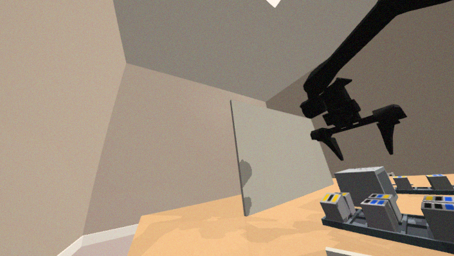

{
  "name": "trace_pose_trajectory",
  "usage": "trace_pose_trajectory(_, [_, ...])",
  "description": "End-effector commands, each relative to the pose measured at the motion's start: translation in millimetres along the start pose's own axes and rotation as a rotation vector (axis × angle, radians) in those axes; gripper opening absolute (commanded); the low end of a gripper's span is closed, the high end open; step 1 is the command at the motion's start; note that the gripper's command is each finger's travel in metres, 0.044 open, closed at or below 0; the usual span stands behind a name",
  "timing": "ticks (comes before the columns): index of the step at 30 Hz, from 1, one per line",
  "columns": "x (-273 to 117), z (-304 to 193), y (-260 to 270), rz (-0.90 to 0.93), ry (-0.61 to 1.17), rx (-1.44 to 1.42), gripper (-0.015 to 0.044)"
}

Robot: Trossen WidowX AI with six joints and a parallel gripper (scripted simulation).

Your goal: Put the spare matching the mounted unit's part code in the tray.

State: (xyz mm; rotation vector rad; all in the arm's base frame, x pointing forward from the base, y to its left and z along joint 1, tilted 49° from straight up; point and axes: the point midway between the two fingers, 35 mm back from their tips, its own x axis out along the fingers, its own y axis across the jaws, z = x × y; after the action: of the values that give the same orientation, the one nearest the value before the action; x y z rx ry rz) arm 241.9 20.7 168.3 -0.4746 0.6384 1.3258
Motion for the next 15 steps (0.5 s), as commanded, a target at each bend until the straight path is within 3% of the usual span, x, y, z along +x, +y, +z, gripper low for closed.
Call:
trace_pose_trajectory(1, [2, 2, 3, 0.001, -0.007, -0.030, 0.0440])
trace_pose_trajectory(6, [32, 2, 0, -0.001, -0.006, -0.031, 0.0309])
trace_pose_trajectory(15, [42, 2, -1, -0.001, -0.008, -0.031, 0.0300])
